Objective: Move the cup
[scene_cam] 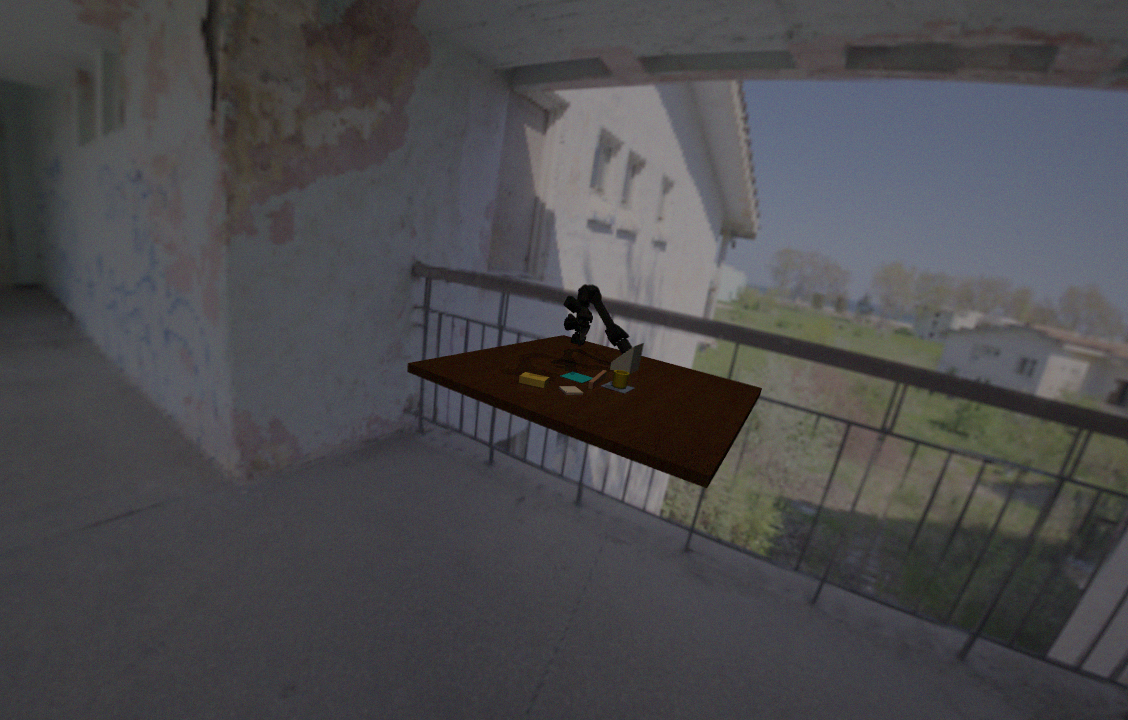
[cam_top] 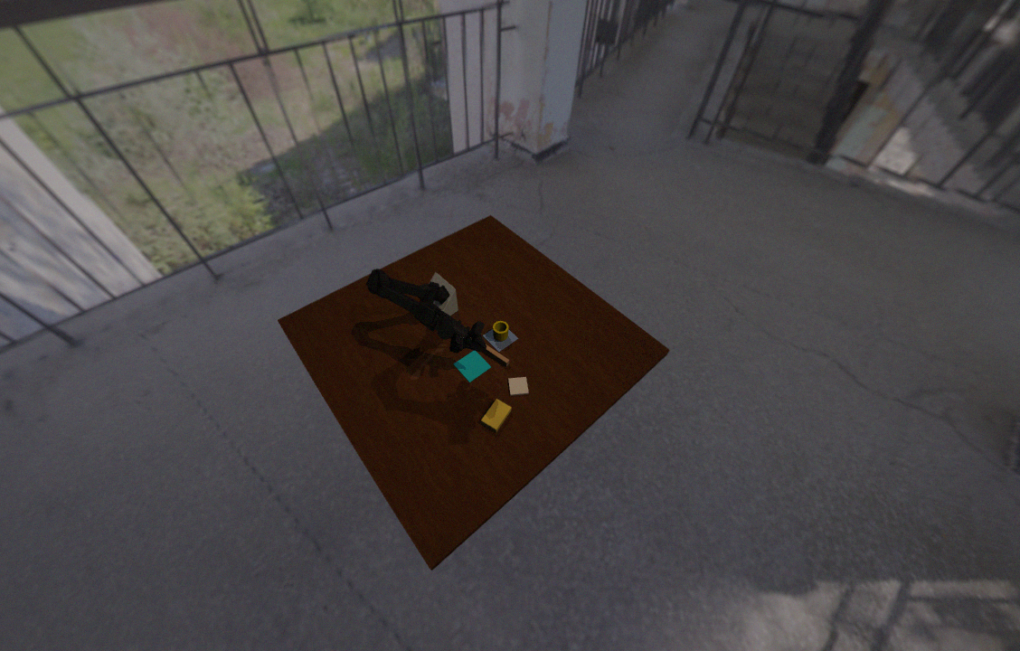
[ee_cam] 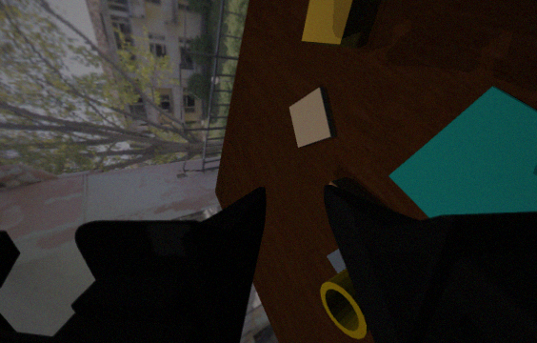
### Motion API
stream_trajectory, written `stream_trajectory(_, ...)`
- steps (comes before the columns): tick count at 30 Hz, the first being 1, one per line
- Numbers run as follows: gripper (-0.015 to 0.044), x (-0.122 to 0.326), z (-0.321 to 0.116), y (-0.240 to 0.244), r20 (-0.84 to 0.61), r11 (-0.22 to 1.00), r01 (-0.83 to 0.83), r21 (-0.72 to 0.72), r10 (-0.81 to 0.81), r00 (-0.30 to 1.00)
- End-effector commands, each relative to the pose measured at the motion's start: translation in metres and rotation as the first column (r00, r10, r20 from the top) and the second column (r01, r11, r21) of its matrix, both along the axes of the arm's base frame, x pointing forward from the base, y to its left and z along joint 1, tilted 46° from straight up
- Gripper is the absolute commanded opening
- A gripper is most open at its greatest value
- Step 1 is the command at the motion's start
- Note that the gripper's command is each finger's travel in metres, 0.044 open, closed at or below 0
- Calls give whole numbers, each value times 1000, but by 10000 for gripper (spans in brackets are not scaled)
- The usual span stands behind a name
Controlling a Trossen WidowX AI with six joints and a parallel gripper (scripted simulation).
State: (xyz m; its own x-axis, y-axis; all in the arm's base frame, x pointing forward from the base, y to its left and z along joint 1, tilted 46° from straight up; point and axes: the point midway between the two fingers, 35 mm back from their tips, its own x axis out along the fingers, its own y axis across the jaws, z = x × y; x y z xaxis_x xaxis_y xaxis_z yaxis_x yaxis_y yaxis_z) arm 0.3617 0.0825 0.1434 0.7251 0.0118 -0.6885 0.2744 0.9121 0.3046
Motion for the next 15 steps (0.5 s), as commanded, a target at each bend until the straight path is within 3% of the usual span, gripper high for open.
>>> stream_trajectory(1, 167, -13, -50, 19, -199, 992, 124, -14, -124, 972)
stream_trajectory(5, 167, -36, -98, 38, -350, 955, 270, -126, -298, 888)
stream_trajectory(8, 167, -56, -127, 47, -383, 901, 355, -251, -429, 818)
stream_trajectory(15, 167, -104, -171, 57, -219, 701, 475, -532, -656, 722)
